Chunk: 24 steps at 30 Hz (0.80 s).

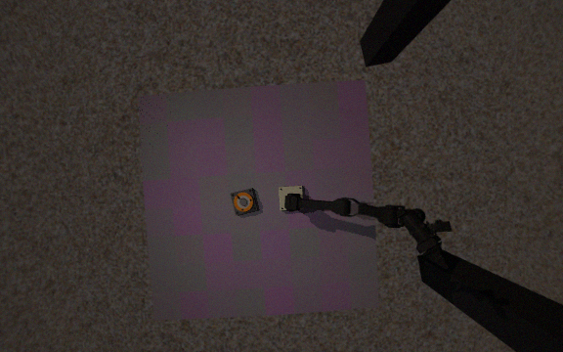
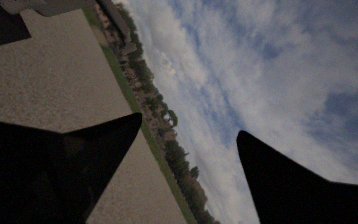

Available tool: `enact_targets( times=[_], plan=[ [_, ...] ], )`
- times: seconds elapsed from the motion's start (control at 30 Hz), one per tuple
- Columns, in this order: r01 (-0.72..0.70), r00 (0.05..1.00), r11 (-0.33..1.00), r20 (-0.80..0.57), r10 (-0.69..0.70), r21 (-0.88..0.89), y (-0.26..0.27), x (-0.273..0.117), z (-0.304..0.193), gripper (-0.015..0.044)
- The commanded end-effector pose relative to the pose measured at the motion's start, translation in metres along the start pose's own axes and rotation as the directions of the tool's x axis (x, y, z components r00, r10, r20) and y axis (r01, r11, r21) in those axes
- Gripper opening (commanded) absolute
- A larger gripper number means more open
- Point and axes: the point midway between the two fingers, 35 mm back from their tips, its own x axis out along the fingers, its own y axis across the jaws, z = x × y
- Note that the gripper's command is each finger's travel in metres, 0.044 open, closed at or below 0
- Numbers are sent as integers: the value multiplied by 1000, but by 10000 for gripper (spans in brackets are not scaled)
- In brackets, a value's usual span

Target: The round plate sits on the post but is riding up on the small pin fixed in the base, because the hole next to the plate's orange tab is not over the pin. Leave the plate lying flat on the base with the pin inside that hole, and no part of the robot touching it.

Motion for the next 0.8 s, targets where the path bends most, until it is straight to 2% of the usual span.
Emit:
enact_targets(
  times=[0.0,0.03,0.07,0.27,0.47,0.63,0.77],
  plan=[
    [8,1000,1000,8,-8,-3,-5,-1,1,374],
    [40,999,999,25,-40,-1,-25,-3,0,347],
    [118,992,993,33,-119,32,-66,-7,-6,321],
    [237,970,968,30,-240,81,-129,-16,-20,164],
    [437,897,883,-10,-442,169,-229,-48,-58,6],
    [564,816,787,-22,-578,248,-295,-79,-89,0],
    [679,726,686,-104,-679,262,-346,-109,-128,0]
  ],
)
